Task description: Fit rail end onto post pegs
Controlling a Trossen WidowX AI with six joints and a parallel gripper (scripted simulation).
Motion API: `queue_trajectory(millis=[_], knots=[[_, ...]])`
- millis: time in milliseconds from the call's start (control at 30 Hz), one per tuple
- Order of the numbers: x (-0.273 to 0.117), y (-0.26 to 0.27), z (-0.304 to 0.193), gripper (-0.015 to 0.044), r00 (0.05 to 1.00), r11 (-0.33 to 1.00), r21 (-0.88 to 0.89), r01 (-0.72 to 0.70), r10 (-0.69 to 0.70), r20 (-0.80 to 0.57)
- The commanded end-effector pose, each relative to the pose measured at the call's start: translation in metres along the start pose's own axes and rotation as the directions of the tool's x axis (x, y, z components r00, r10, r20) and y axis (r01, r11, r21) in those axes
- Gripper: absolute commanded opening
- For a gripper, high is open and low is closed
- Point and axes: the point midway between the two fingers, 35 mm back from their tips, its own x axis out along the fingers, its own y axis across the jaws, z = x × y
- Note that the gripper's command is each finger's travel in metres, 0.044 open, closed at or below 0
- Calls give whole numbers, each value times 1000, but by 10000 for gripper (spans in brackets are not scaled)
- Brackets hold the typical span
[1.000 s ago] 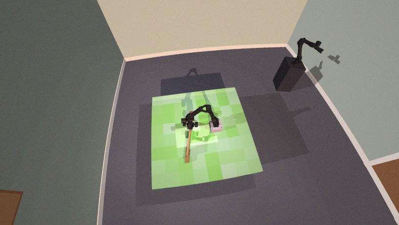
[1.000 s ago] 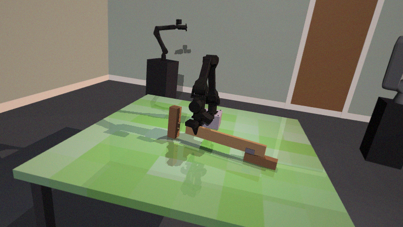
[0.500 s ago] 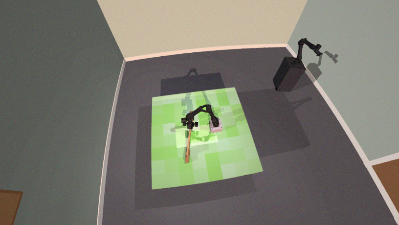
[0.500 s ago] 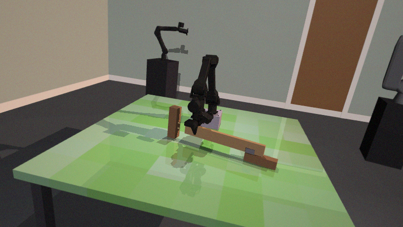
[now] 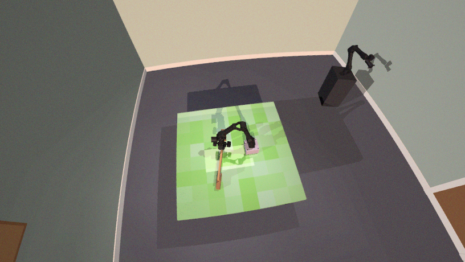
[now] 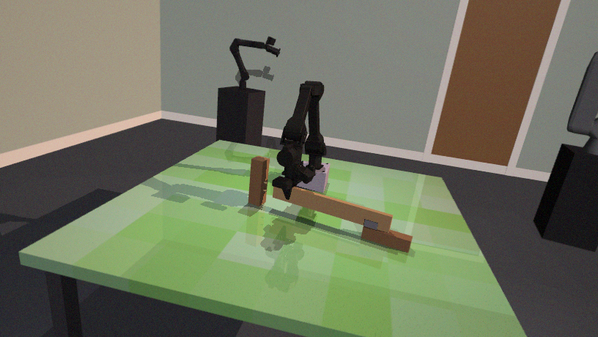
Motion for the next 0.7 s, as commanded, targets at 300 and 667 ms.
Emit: queue_trajectory(millis=[300, 667], knots=[[-2, 0, -6, 0, 1000, 1000, 1, 0, 0, -2], [-1, 0, -9, 0, 1000, 1000, 1, 0, 0, -2]])
